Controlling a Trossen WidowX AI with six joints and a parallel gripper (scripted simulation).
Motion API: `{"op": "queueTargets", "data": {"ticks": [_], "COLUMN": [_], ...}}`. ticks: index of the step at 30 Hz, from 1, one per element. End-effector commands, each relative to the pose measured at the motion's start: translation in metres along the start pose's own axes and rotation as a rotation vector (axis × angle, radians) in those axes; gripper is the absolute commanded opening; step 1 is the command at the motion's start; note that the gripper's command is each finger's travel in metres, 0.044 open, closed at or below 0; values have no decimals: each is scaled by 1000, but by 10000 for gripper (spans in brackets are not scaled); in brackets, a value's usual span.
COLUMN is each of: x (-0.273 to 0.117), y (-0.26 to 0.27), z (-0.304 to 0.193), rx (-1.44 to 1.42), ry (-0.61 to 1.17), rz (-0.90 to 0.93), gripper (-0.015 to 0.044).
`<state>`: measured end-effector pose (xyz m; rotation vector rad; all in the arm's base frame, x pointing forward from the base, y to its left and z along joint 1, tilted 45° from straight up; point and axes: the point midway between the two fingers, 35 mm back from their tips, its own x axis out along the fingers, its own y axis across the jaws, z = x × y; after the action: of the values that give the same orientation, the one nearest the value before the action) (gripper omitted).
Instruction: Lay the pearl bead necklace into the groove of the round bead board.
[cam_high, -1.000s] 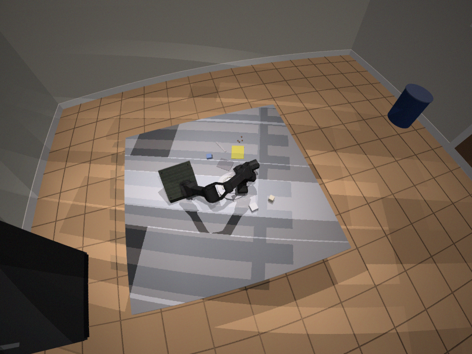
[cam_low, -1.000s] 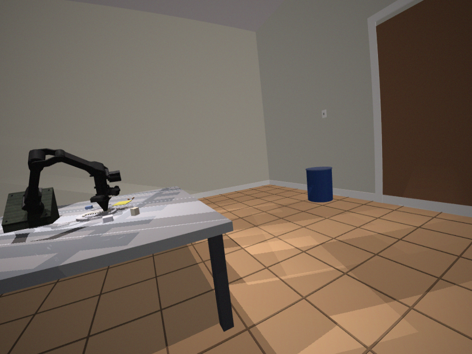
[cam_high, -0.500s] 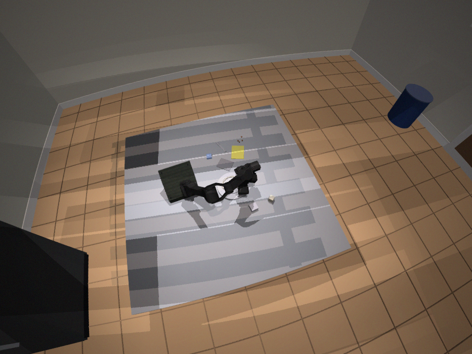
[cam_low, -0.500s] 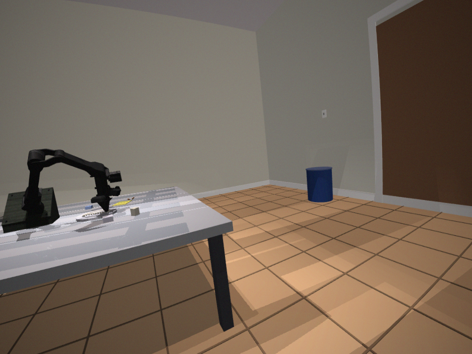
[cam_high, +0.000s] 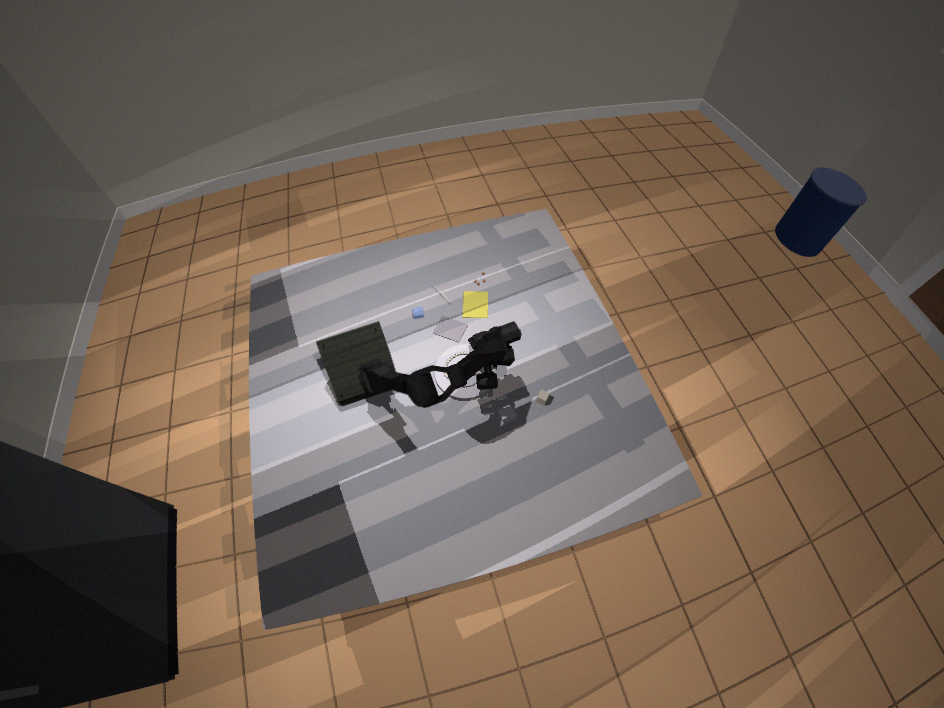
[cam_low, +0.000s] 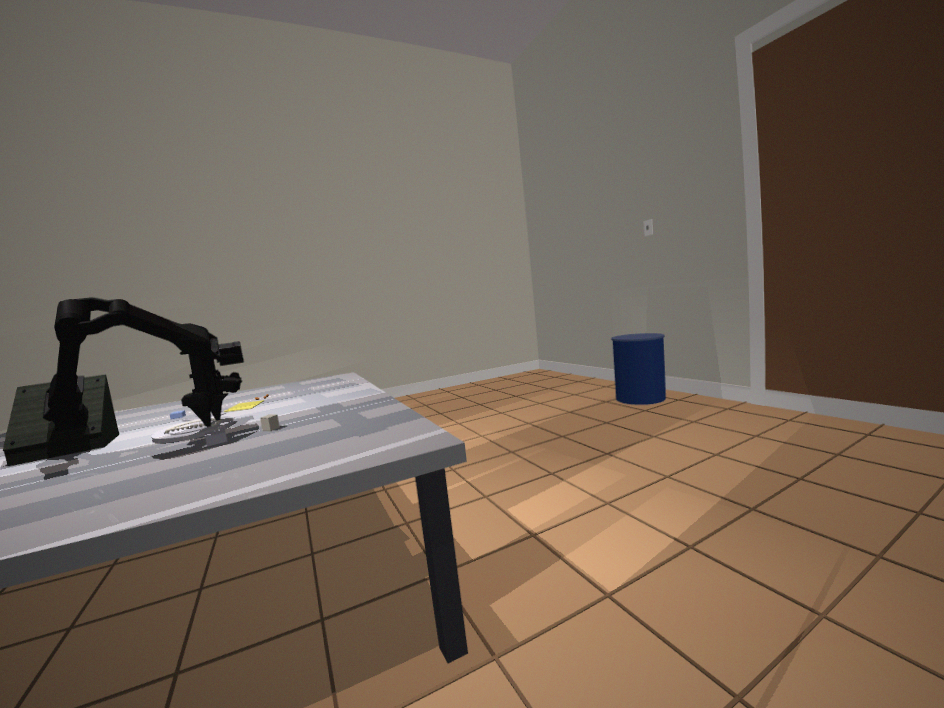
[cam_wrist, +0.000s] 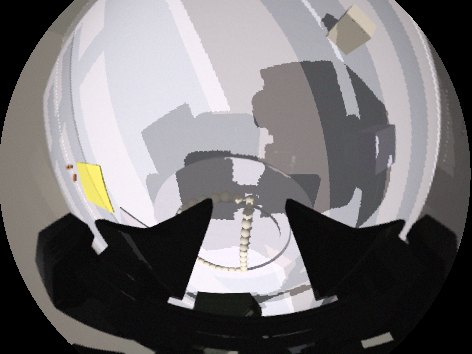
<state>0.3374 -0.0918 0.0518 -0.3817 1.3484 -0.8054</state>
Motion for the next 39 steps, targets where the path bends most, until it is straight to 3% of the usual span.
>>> {"op": "queueTargets", "data": {"ticks": [1,2,25,32,37,39], "x": [-4,-1,-4,-35,-36,-32], "y": [0,0,0,2,2,2], "z": [1,0,0,-11,-12,-12], "rx": [-1,-2,-1,123,127,128], "ry": [-5,0,-5,-4,-4,-4], "rz": [-2,-1,-2,-1,-1,-1], "gripper": [420,440,440,256,125,120]}}
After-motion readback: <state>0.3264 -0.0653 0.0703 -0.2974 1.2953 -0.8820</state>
